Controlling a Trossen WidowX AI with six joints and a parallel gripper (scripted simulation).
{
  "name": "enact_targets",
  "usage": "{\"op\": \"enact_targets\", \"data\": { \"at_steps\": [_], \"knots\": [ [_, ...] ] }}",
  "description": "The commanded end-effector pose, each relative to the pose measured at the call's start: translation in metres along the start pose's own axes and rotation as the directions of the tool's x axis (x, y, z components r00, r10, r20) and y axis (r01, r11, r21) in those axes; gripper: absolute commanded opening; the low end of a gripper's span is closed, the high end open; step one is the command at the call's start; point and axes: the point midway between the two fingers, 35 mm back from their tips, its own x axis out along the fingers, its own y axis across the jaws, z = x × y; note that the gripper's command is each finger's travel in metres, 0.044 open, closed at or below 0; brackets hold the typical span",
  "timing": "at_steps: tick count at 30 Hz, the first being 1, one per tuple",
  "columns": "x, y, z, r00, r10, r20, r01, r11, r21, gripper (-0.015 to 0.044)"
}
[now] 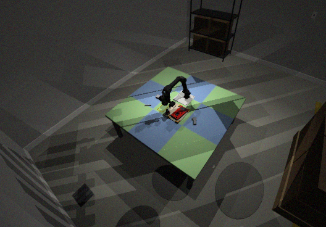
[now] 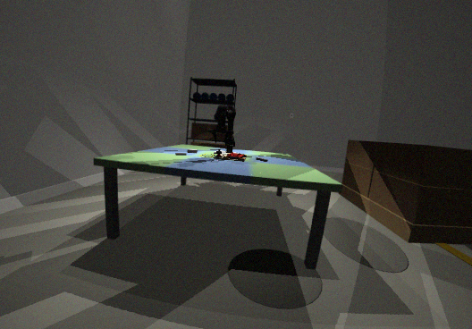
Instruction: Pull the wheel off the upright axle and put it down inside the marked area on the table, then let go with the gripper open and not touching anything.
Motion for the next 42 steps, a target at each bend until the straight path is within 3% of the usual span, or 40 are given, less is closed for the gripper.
{"op": "enact_targets", "data": {
  "at_steps": [1, 10, 16, 19, 28, 34, 42],
  "knots": [
    [0.013, -0.002, 0.0, 1.0, -0.002, -0.009, 0.002, 1.0, -0.002, 0.03],
    [0.069, -0.003, -0.001, 1.0, -0.002, -0.009, 0.002, 1.0, -0.002, 0.03],
    [0.073, -0.003, -0.001, 1.0, -0.002, -0.009, 0.002, 1.0, -0.002, 0.03],
    [0.07, -0.003, -0.002, 1.0, 0.001, -0.011, -0.001, 1.0, 0.001, 0.0221],
    [0.07, -0.003, -0.002, 1.0, 0.001, -0.011, -0.001, 1.0, 0.001, 0.0161],
    [0.068, -0.003, -0.001, 1.0, 0.001, -0.011, -0.001, 1.0, 0.001, 0.0004],
    [0.066, -0.003, -0.001, 1.0, 0.001, -0.011, -0.001, 1.0, 0.001, 0.0]
  ]
}}
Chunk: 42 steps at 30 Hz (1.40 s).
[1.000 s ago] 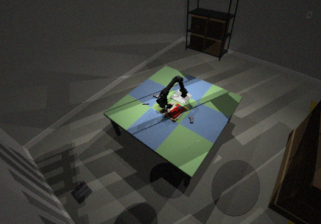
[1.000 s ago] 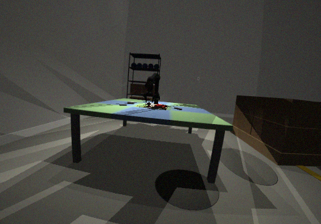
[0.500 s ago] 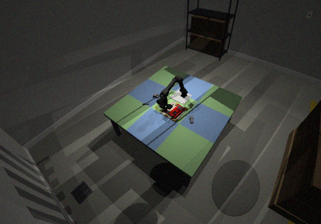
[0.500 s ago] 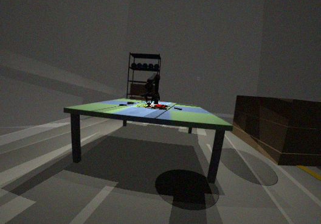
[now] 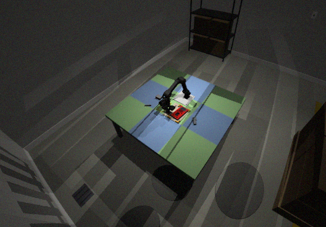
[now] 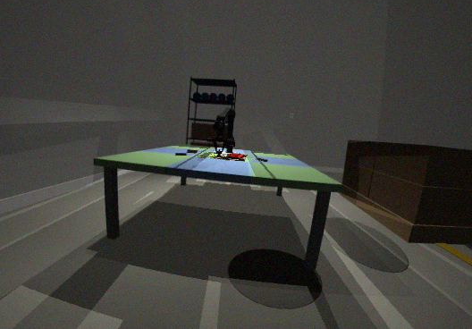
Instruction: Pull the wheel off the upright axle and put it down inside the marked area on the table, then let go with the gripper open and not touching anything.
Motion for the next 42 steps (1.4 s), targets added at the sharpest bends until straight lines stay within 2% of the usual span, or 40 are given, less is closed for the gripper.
{"op": "enact_targets", "data": {
  "at_steps": [1, 42],
  "knots": [
    [-0.002, 0.0, 0.0, 1.0, 0.0, 0.001, 0.0, 1.0, 0.0, 0.0],
    [-0.016, 0.0, 0.001, 1.0, -0.002, 0.002, 0.002, 1.0, -0.002, 0.0]
  ]
}}
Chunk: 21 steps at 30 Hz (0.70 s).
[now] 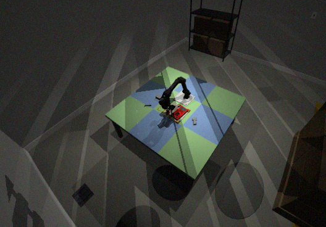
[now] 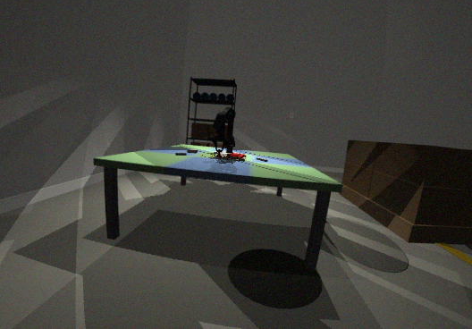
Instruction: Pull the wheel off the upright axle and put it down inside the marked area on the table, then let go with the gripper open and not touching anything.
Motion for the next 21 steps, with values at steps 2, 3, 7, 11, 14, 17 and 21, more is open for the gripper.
{"op": "enact_targets", "data": {
  "at_steps": [2, 3, 7, 11, 14, 17, 21],
  "knots": [
    [-0.006, -0.0001, 0.0011, 1.0, -0.002, 0.011, 0.002, 1.0, -0.003, 0.0],
    [-0.0063, -0.0001, 0.0011, 1.0, -0.002, 0.011, 0.002, 1.0, -0.003, 0.0],
    [-0.0076, -0.0001, 0.0011, 1.0, -0.002, 0.011, 0.002, 1.0, -0.003, 0.0],
    [-0.0089, -0.0001, 0.0011, 1.0, -0.002, 0.011, 0.002, 1.0, -0.003, 0.0],
    [-0.0099, -0.0001, 0.0011, 1.0, -0.002, 0.011, 0.002, 1.0, -0.003, 0.0],
    [-0.0109, -0.0001, 0.001, 1.0, -0.002, 0.011, 0.002, 1.0, -0.003, 0.0],
    [-0.0122, -0.0001, 0.001, 1.0, -0.002, 0.011, 0.002, 1.0, -0.003, 0.0]
  ]
}}
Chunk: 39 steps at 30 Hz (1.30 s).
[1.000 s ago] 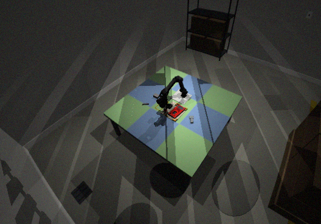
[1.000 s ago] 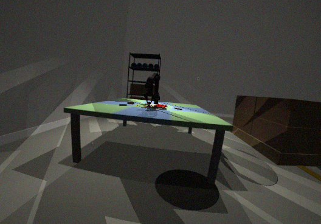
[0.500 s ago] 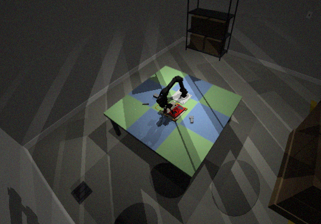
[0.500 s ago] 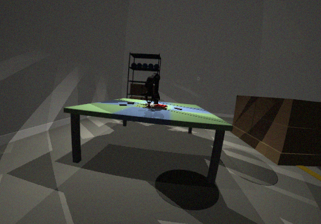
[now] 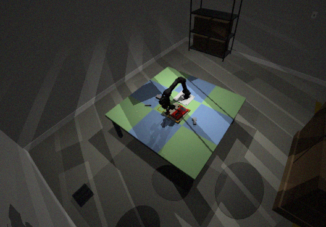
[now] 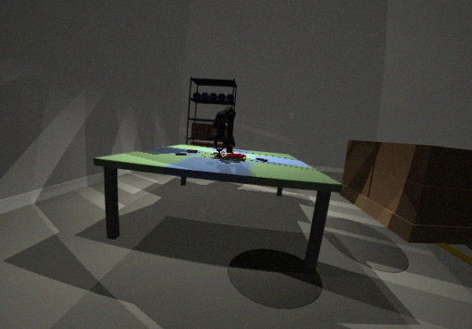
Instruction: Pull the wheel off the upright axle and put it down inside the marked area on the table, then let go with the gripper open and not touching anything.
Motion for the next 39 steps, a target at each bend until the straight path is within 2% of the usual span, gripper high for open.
{"op": "enact_targets", "data": {
  "at_steps": [1, 39],
  "knots": [
    [-0.006, 0.0, 0.001, 1.0, -0.002, 0.011, 0.002, 1.0, -0.004, 0.0],
    [-0.023, 0.0, 0.001, 1.0, -0.003, 0.012, 0.003, 1.0, -0.004, 0.0]
  ]
}}
